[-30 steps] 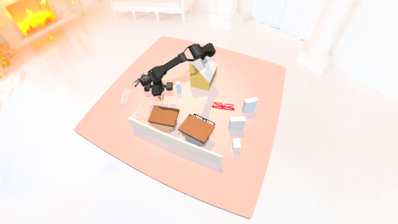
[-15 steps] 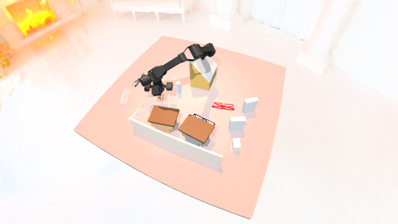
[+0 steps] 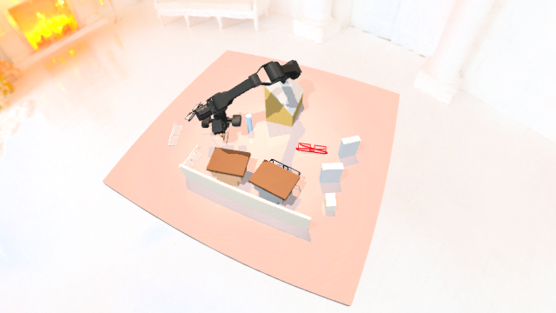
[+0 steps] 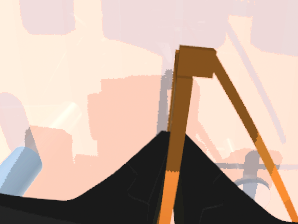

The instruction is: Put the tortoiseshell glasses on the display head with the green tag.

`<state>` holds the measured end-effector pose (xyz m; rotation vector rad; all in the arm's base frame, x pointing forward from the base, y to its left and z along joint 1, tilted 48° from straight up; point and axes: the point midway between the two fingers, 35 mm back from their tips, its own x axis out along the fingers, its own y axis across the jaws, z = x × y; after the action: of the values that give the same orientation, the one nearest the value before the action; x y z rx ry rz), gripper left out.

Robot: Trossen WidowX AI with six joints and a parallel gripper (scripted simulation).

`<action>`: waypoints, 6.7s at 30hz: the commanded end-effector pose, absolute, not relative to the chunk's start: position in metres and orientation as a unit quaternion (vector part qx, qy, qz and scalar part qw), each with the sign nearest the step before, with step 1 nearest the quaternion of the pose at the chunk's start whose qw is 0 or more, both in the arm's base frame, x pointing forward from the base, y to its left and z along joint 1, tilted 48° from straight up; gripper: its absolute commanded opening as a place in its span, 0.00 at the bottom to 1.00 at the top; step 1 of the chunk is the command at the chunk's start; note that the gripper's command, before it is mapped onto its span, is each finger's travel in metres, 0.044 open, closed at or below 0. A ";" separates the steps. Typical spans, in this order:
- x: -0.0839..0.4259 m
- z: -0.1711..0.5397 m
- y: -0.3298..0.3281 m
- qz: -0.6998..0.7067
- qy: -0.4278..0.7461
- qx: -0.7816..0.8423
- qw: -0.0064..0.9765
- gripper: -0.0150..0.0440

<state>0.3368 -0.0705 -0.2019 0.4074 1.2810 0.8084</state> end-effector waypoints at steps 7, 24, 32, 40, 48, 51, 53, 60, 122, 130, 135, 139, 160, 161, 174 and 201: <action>0.336 -0.202 -0.071 0.364 0.576 0.183 0.709 0.25; 0.331 -0.204 -0.073 0.364 0.575 0.183 0.710 0.25; 0.324 -0.207 -0.074 0.364 0.575 0.183 0.710 0.25; 0.322 -0.183 -0.101 0.363 0.575 0.182 0.710 0.25; 0.319 -0.166 -0.119 0.361 0.576 0.184 0.709 0.25; 0.317 -0.169 -0.122 0.349 0.584 0.198 0.706 0.25; 0.315 -0.174 -0.127 0.332 0.594 0.218 0.700 0.25; 0.302 -0.200 -0.151 0.236 0.638 0.322 0.659 0.25; 0.294 -0.240 -0.104 0.202 0.650 0.359 0.639 0.25; 0.292 -0.238 -0.102 0.202 0.650 0.359 0.639 0.25; 0.291 -0.237 -0.101 0.202 0.650 0.359 0.639 0.25; 0.291 -0.236 -0.100 0.202 0.650 0.359 0.639 0.25; 0.286 -0.232 -0.095 0.202 0.650 0.359 0.639 0.25; 0.285 -0.232 -0.095 0.202 0.650 0.359 0.639 0.25; 0.282 -0.229 -0.092 0.202 0.650 0.360 0.638 0.25; 0.273 -0.224 -0.086 0.202 0.650 0.360 0.638 0.25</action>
<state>0.2780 -0.0901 -0.2252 0.8079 1.4753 0.4592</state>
